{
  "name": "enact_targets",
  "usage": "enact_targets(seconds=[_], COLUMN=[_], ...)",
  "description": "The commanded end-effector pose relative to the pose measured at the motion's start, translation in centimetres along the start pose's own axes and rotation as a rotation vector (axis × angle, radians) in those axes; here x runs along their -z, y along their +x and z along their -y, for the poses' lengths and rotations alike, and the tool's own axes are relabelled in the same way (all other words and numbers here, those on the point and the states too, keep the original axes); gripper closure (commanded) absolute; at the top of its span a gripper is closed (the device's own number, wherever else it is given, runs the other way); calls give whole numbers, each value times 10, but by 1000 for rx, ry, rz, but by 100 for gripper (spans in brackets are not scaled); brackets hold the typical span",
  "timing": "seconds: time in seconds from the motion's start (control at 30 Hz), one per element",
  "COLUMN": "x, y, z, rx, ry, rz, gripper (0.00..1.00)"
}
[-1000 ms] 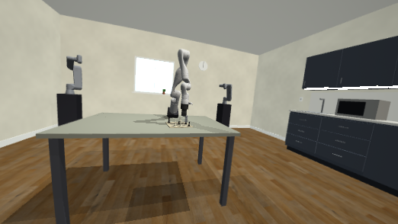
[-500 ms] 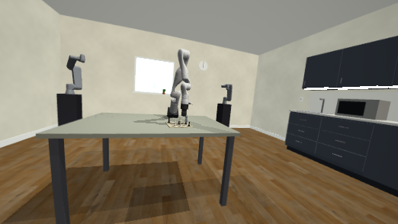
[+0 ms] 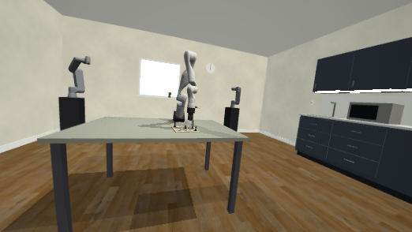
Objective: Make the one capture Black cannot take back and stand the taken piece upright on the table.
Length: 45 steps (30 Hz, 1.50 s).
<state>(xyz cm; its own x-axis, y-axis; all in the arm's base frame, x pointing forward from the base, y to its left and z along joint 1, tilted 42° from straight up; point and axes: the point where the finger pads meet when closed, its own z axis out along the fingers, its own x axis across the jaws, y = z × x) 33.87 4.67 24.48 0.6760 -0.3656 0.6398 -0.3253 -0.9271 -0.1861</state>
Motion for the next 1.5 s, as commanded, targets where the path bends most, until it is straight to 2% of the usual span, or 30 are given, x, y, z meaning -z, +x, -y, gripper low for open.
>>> enact_targets(seconds=[0.0,0.27,0.5,0.73,0.8,1.3,1.47], x=[0,2,11,30,30,80,87], y=[0,0,0,0,0,0,0], z=[0,0,0,0,0,0,0], rx=[0,0,0,0,0,0,0], ry=[0,0,0,0,0,0,0], rz=[-1,-1,-1,-1,-1,-1,-1], gripper=[100,100,100,100,100,100,100])
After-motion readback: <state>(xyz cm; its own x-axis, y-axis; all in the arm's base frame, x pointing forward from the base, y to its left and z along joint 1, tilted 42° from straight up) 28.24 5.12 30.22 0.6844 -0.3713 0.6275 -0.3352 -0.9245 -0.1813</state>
